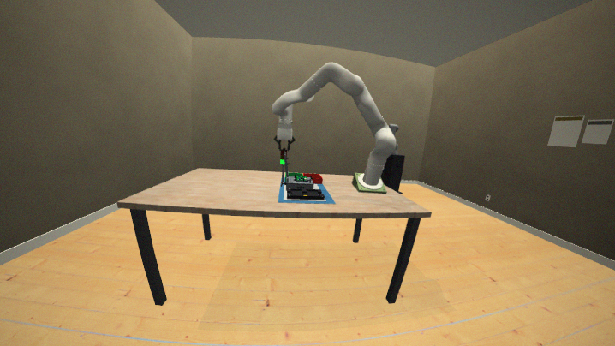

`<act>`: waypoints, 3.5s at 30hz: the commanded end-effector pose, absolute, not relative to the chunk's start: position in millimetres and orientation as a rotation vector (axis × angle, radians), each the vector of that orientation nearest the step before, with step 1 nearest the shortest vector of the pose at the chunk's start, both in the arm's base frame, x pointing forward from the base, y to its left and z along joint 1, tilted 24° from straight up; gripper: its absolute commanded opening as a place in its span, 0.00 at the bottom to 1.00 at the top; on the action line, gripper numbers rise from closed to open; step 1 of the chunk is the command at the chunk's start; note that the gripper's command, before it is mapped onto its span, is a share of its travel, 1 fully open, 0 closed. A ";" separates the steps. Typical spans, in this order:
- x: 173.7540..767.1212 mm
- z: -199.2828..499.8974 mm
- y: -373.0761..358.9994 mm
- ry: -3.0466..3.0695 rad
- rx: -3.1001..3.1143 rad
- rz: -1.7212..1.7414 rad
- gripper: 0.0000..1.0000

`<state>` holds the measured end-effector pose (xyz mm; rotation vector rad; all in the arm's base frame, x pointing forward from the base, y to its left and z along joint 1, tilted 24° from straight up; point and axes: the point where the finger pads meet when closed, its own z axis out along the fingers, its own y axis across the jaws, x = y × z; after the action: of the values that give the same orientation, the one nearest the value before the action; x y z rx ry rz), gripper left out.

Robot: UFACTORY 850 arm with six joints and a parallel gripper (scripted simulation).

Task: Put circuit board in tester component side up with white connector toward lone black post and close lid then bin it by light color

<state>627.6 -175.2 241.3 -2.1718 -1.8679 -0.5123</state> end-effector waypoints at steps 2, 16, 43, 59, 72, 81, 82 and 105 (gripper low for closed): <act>628.2 242.4 -175.8 -1.869 -2.173 -0.514 0.52; 626.9 253.0 -180.3 -1.869 -2.173 -0.514 0.52; 622.0 291.8 -197.0 -1.869 -2.173 -0.514 1.00; 597.5 290.4 -193.0 -1.869 -2.173 -0.514 1.00; 527.6 286.6 -181.6 -1.869 -2.173 -0.514 1.00; 496.5 284.9 -176.6 -1.869 -2.173 -0.514 1.00; 494.5 284.8 -176.2 -1.869 -2.173 -0.514 1.00; 494.9 255.4 -163.1 -1.869 -2.173 -0.514 1.00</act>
<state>492.4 -169.0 269.4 -2.1720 -1.8679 -0.5123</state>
